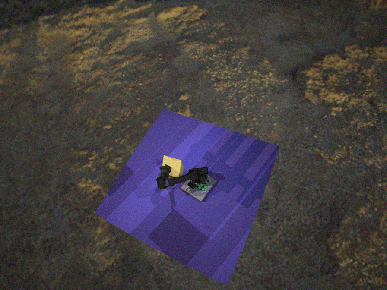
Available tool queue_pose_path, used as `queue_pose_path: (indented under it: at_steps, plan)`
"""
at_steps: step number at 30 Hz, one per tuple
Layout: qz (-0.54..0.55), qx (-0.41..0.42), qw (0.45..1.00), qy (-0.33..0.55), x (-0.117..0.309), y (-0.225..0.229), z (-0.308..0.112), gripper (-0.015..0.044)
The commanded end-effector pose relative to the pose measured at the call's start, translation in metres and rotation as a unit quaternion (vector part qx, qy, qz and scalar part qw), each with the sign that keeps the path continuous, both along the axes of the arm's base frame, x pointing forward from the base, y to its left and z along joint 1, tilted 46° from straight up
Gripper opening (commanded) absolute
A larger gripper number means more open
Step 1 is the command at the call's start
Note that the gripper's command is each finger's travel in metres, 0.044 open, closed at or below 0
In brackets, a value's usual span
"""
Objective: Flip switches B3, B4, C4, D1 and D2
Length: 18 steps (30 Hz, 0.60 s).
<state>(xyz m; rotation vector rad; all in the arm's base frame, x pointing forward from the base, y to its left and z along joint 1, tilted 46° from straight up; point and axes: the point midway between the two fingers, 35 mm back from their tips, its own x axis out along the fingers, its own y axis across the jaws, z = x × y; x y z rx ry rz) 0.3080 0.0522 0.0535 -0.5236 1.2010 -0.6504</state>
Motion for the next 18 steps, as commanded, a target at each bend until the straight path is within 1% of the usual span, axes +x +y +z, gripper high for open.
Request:
queue_pose_path:
  at_steps: [1, 18]
  plan:
    - [0.005, -0.001, 1.0, -0.003, 0.002, -0.006, -0.006, 0.0]
    - [0.005, -0.002, 1.0, -0.003, 0.006, -0.017, -0.017, 0.0]
